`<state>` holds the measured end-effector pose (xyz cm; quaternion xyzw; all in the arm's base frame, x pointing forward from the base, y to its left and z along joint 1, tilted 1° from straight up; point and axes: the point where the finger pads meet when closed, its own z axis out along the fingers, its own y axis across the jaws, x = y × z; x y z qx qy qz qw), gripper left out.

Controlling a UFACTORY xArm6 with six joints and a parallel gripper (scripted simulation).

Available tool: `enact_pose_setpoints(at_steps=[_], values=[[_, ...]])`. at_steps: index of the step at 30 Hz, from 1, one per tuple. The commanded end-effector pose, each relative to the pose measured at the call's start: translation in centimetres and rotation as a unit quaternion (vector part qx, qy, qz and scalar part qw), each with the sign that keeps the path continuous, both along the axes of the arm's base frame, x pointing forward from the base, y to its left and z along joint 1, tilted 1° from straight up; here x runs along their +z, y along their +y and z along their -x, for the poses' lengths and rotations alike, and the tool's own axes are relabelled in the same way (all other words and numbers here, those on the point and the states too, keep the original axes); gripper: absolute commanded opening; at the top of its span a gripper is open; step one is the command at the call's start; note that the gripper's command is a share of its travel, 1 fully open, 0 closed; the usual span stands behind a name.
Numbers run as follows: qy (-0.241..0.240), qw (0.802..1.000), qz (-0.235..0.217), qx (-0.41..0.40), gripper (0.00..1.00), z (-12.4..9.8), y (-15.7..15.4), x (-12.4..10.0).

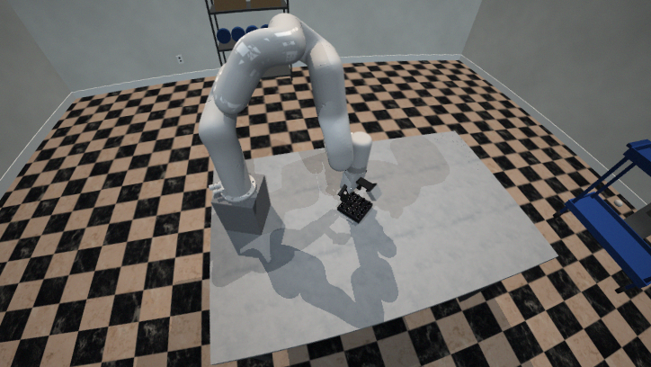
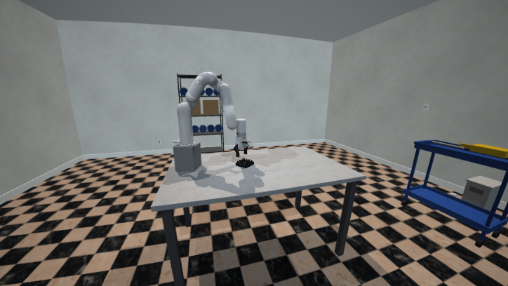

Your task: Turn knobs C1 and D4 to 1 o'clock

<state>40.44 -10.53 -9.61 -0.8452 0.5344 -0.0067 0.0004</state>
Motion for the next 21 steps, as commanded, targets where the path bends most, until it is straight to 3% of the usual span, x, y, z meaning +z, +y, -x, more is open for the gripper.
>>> enact_pose_setpoints(at_steps=[1, 21], values=[[-0.002, 1.0, 0.001, 0.0, 1.0, 0.2, 0.7, 0.1], [-0.002, 1.0, 0.0, 0.0, 1.0, 1.5, 3.3, 0.1]])
